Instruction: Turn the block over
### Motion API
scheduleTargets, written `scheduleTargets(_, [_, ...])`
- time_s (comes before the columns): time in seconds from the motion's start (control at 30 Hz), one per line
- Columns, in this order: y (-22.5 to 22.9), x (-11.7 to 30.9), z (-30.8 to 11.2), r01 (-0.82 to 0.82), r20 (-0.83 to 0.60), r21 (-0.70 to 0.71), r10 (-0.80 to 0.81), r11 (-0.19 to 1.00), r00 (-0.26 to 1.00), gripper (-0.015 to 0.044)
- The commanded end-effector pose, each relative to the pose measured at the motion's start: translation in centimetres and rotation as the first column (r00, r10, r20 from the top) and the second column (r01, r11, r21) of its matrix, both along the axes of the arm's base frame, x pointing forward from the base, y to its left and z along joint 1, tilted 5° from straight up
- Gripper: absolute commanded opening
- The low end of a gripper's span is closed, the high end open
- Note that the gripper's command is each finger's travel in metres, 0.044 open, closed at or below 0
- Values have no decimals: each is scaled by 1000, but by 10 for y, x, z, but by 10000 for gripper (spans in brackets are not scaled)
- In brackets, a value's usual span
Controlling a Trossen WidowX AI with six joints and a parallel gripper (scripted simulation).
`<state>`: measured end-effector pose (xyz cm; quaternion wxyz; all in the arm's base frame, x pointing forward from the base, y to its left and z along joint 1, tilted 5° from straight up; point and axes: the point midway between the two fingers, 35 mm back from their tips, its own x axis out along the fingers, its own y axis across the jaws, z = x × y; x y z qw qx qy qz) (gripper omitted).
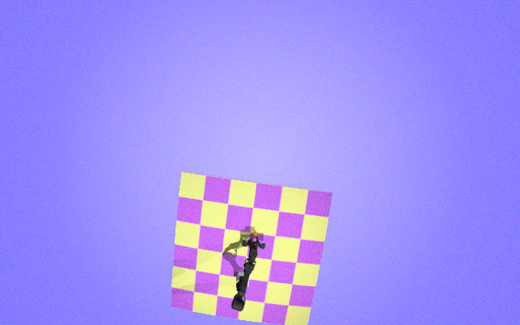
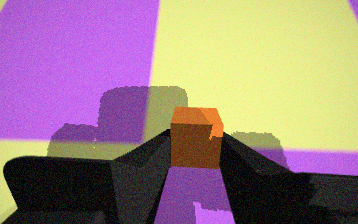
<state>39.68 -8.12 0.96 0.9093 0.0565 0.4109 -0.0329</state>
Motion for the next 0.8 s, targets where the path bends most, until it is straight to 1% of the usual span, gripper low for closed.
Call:
scheduleTargets(0.0, [1, -1, -10, 3, 41, 4, -4, 1000, 999, 0])
scheduleTargets(0.57, [3, -13, -16, 10, 287, -34, 0, 999, 958, 0])
scheduleTargets(0.77, [3, -16, -16, 12, 321, -38, 1, 999, 947, 0])
